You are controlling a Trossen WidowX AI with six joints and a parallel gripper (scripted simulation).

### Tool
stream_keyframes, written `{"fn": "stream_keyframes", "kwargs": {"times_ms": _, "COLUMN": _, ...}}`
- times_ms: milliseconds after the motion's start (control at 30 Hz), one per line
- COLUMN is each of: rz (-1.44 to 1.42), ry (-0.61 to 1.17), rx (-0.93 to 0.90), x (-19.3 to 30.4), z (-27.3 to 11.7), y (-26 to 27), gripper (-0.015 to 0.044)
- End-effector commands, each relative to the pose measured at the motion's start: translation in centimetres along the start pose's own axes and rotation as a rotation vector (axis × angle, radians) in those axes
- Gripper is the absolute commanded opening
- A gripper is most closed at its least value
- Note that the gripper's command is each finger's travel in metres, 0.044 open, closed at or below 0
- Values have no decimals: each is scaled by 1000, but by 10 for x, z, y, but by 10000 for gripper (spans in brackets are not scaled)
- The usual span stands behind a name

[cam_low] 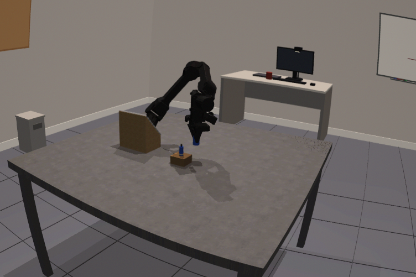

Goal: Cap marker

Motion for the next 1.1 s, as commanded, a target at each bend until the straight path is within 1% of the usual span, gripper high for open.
{"fn": "stream_keyframes", "kwargs": {"times_ms": 0, "rz": -1, "ry": 8, "rx": -5, "x": 14, "z": -4, "y": 3, "gripper": 0}}
{"fn": "stream_keyframes", "kwargs": {"times_ms": 467, "rz": -3, "ry": 2, "rx": -17, "x": 62, "z": -18, "y": 15, "gripper": 0}}
{"fn": "stream_keyframes", "kwargs": {"times_ms": 1067, "rz": -3, "ry": 1, "rx": -17, "x": 63, "z": 0, "y": 15, "gripper": 0}}
Point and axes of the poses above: the point midway between the two fingers, 35 mm back from their tips, its own z axis out along the fingers, its own y axis across the jaws, x = y × z, the point moved 7 cm from there along -z, back along the fingers, and after that the axes turned 2 degrees about z, right-handed, at the moved point
